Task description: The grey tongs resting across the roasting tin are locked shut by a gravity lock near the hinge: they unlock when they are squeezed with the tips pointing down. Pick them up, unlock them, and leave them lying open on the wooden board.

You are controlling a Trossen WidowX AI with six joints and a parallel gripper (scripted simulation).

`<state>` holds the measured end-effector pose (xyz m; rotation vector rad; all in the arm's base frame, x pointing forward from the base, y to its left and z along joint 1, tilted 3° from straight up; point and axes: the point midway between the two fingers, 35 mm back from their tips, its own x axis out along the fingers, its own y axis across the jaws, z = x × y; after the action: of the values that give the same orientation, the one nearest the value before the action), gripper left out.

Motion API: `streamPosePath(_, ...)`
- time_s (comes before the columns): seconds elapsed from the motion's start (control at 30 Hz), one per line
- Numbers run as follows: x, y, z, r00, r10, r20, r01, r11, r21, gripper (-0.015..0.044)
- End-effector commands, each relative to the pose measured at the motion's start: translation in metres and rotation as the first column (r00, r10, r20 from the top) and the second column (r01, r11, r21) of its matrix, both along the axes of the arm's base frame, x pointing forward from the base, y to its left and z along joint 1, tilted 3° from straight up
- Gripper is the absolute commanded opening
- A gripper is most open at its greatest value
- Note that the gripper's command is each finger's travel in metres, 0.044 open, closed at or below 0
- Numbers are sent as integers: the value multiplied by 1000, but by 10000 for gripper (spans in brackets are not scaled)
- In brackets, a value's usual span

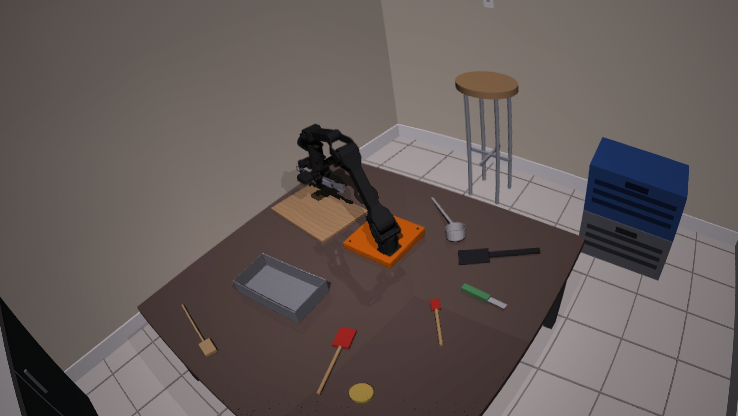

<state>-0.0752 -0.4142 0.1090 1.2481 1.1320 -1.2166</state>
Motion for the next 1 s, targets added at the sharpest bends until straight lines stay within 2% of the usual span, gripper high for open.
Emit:
streamPosePath(0.0,0,1,-7,1000,-1,-3,1,1000,4,-150)
streamPosePath(0.97,3,6,-53,1000,-1,-6,1,1000,5,-150)
